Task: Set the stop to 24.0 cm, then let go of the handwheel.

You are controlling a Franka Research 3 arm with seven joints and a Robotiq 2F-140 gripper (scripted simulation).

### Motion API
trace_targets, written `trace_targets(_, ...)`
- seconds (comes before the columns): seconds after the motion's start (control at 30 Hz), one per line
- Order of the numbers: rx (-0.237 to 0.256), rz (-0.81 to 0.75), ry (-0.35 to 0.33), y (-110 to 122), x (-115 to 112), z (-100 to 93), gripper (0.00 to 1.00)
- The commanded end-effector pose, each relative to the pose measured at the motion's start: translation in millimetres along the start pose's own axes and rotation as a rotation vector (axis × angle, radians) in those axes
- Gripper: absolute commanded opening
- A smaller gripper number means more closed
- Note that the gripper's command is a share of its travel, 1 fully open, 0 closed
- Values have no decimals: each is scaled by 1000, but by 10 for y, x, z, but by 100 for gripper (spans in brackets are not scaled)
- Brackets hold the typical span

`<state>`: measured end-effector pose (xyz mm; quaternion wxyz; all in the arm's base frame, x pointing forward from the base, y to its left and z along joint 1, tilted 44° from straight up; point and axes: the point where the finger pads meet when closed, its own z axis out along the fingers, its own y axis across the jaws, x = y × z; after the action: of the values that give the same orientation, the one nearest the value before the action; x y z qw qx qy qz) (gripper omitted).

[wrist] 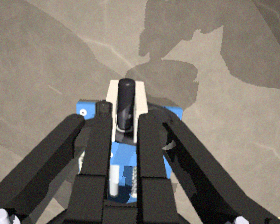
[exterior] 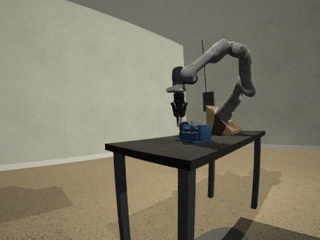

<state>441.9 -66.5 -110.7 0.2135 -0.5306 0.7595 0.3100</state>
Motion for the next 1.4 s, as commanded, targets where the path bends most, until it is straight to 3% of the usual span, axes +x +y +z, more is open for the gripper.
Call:
trace_targets(0.0,0,3,3,-8,7,14,4)
trace_targets(1.37,0,3,3,-44,7,50,4)
